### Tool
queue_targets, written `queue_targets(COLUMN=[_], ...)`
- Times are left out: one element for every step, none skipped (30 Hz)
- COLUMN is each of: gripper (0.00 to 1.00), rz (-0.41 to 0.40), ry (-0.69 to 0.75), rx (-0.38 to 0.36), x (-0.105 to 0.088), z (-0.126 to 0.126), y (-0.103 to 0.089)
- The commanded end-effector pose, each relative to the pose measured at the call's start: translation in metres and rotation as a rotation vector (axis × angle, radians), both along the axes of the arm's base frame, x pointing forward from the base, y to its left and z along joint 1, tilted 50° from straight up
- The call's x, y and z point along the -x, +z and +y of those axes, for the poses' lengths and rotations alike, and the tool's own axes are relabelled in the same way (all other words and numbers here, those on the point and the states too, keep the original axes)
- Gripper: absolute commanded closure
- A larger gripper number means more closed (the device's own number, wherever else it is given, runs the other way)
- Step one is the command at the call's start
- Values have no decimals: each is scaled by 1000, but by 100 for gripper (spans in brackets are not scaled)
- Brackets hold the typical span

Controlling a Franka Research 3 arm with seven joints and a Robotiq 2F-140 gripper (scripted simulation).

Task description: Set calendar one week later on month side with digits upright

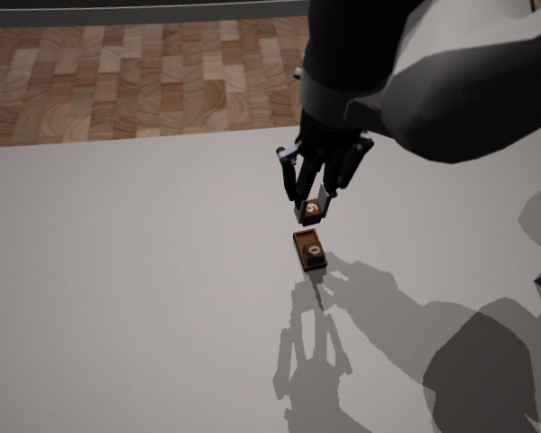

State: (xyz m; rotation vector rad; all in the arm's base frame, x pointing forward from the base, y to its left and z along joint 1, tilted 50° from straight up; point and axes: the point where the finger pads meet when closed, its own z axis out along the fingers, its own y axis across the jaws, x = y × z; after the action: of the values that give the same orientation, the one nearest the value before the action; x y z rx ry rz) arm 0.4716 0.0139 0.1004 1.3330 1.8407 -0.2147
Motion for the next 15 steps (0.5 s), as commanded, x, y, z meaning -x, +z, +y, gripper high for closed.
queue_targets(gripper=[83, 83, 83, 83, 83, 83, 83, 83, 83, 83, 83, 83, 83, 83, 83], rz=[-12, -12, -12, -12, -12, -12, -12, -12, -12, -12, -11, -9, -4, 4, 15], ry=[-49, -49, -49, -49, -49, -49, -49, -49, -49, -49, -48, -44, -38, -28, -13], rx=[-19, -19, -19, -19, -19, -19, -19, -19, -19, -19, -19, -18, -17, -15, -12], x=[8, 8, 8, 8, 8, 8, 8, 8, 8, 8, 8, 8, 8, 8, 9], z=[-1, -1, -1, -1, -1, -1, -1, -1, -1, -1, 0, 1, 3, 7, 13], y=[1, 1, 1, 1, 1, 1, 1, 1, 1, 1, 1, 1, 2, 2, 3])
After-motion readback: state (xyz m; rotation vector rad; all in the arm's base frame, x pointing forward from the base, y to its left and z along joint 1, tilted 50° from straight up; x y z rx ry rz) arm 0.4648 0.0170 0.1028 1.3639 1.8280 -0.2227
